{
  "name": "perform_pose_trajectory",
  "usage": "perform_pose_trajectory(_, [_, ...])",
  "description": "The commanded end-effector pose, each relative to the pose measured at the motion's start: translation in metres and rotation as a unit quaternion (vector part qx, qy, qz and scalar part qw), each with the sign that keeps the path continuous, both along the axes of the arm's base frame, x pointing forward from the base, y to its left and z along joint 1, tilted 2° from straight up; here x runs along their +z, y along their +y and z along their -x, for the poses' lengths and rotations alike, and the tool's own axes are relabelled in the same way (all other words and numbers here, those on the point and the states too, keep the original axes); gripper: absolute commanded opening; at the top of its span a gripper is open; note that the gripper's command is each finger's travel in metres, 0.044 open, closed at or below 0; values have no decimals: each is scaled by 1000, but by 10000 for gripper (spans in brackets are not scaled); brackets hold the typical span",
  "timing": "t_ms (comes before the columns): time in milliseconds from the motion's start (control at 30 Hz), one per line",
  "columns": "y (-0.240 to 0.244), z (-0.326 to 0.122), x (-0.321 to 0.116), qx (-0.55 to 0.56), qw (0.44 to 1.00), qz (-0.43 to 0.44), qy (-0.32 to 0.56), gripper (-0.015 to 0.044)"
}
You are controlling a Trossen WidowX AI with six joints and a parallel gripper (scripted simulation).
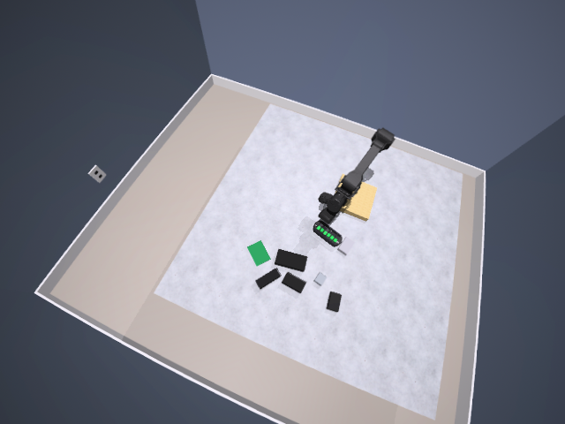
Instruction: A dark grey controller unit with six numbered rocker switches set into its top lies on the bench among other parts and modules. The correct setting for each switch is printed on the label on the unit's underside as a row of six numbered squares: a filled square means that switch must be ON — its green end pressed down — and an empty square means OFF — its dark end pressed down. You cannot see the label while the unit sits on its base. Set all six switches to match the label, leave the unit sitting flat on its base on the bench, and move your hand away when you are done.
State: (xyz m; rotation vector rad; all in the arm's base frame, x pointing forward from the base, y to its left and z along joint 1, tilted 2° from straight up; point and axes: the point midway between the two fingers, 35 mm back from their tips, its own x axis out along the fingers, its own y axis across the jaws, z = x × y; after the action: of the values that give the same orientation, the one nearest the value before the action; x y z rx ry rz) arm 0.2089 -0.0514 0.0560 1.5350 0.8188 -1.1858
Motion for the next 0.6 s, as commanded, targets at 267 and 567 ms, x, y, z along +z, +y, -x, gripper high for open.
perform_pose_trajectory(267, [9,-36,18,7,997,-32,65,0])
perform_pose_trajectory(567, [33,-98,23,13,982,-70,177,0])
